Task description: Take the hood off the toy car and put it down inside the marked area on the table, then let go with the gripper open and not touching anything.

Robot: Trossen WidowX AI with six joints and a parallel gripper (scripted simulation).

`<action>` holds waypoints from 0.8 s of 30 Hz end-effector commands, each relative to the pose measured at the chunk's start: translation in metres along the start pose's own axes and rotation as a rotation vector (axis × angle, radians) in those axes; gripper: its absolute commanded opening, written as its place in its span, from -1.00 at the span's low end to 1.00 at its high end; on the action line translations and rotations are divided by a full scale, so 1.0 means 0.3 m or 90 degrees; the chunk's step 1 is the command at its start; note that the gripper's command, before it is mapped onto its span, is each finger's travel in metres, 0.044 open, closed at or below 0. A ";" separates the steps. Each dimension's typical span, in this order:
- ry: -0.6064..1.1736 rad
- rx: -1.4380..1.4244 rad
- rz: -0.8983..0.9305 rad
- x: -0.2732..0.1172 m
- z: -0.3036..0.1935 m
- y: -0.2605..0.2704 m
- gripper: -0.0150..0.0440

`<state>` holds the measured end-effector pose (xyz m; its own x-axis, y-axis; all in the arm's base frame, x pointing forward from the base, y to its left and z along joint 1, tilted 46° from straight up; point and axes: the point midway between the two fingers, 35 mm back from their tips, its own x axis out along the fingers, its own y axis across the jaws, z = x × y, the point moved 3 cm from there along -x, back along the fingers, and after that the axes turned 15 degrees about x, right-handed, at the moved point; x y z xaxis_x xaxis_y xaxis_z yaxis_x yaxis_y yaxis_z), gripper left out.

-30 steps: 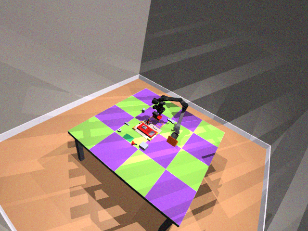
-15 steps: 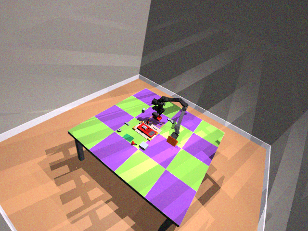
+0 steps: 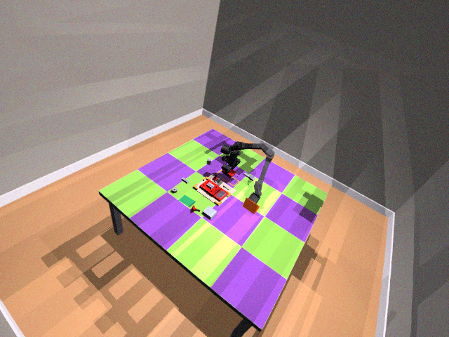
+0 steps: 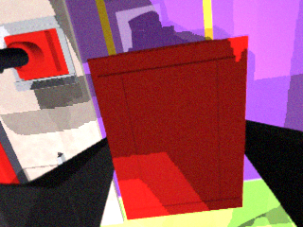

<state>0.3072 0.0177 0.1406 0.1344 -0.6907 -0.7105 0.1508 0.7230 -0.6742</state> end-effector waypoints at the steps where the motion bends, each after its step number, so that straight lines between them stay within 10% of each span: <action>1: -0.004 -0.001 -0.002 0.005 0.001 -0.001 -0.49; 24: -0.004 -0.001 -0.003 0.059 -0.001 -0.004 -0.49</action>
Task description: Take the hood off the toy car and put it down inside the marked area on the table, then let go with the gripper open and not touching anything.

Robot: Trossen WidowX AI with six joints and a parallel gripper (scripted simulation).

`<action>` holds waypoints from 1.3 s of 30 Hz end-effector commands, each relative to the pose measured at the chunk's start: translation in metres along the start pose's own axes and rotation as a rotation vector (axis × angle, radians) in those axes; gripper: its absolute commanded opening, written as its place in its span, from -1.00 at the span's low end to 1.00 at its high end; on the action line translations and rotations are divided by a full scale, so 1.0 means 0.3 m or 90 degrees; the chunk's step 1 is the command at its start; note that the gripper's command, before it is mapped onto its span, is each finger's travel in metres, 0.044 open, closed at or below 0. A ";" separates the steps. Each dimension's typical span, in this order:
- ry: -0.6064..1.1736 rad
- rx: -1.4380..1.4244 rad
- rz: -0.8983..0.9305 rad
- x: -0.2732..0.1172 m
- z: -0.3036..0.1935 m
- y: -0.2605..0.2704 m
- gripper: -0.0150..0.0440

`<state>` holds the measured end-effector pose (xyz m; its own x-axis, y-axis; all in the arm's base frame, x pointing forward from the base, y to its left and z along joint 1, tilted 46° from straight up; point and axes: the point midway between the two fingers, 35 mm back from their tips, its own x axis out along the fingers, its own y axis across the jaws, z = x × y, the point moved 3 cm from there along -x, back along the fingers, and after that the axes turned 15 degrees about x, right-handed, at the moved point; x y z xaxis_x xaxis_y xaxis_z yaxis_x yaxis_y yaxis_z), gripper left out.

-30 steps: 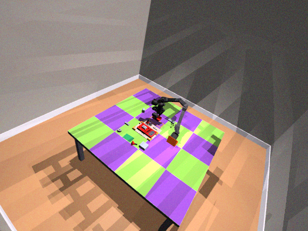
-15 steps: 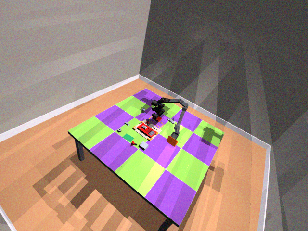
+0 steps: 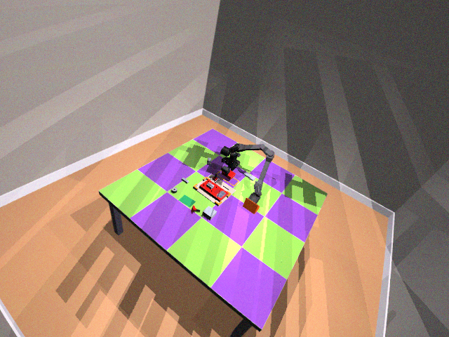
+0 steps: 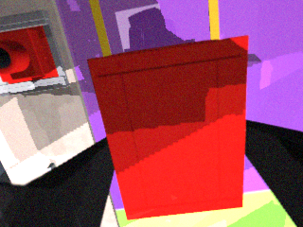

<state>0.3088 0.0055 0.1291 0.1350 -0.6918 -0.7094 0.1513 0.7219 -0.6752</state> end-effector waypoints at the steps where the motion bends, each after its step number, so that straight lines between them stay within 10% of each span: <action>1: -0.003 -0.001 -0.003 0.005 0.001 -0.001 -0.49; 39: -0.004 -0.001 -0.004 0.076 -0.002 -0.005 -0.49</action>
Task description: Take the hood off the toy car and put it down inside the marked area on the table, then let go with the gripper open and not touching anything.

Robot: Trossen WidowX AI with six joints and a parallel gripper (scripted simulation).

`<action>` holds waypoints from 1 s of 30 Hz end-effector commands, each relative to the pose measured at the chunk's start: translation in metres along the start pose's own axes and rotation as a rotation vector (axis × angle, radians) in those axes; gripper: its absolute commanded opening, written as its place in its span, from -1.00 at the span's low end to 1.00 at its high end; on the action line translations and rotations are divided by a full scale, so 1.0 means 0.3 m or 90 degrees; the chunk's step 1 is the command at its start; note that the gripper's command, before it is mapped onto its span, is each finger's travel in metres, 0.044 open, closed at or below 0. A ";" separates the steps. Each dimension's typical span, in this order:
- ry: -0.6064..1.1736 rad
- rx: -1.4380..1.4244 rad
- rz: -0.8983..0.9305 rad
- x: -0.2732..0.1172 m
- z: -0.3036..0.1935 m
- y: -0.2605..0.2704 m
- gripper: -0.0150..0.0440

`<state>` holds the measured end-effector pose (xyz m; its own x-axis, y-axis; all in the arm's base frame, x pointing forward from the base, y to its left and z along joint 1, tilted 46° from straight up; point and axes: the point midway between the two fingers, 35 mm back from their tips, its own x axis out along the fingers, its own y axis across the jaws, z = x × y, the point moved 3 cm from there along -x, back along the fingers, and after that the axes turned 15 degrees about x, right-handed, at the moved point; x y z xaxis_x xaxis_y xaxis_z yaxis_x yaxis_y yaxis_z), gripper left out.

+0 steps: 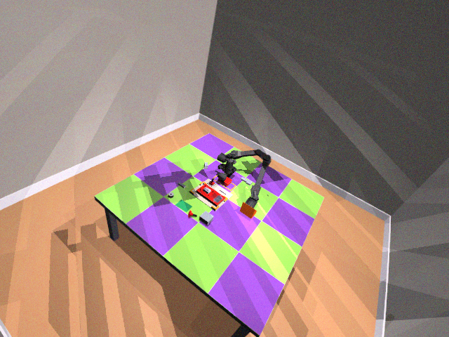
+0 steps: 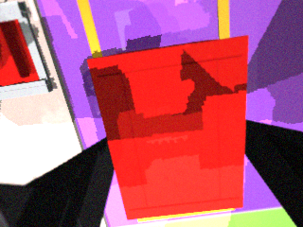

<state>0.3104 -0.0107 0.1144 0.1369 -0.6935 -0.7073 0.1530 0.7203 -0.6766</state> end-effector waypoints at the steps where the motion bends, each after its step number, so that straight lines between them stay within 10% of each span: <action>1: -0.002 -0.002 -0.003 0.005 0.001 0.000 -0.49; 24: -0.003 -0.002 -0.003 0.042 0.001 -0.001 -0.49; 30: -0.001 0.000 0.000 0.039 0.000 0.000 0.04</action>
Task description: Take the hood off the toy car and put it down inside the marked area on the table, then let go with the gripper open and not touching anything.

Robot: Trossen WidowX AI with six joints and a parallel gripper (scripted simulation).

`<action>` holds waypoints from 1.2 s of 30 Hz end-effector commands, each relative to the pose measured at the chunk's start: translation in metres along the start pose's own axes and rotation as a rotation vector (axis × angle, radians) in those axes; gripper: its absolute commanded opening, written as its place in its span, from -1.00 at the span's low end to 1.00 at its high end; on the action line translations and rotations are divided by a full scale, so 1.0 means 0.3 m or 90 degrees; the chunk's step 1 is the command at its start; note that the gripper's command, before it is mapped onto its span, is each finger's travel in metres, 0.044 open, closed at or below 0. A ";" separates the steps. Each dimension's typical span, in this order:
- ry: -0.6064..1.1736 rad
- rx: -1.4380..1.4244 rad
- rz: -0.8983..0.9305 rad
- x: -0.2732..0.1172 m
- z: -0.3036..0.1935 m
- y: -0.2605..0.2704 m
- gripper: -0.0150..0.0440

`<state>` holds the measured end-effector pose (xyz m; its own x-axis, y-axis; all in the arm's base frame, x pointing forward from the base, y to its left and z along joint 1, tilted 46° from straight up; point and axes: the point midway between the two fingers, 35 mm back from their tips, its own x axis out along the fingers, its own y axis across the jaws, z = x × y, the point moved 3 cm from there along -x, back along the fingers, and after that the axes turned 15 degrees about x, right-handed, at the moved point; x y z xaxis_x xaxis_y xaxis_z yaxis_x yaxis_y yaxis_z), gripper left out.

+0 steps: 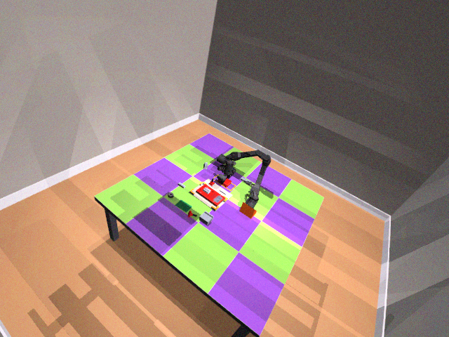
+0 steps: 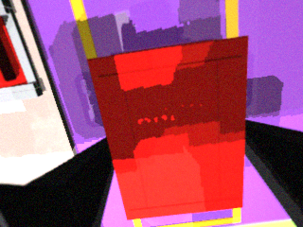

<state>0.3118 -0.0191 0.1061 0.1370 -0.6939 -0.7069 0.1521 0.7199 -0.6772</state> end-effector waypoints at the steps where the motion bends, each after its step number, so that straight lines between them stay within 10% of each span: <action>1: 0.000 0.000 0.000 -0.001 0.001 0.000 0.13; 11: -0.001 0.000 0.001 -0.021 0.002 0.002 1.00; 19: -0.005 0.000 -0.003 -0.235 -0.003 0.005 1.00; 36: -0.005 0.000 -0.004 -0.241 -0.004 0.005 1.00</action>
<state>0.3014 0.0317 0.1560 0.1467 -0.7006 -0.6983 0.1508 0.7136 -0.6842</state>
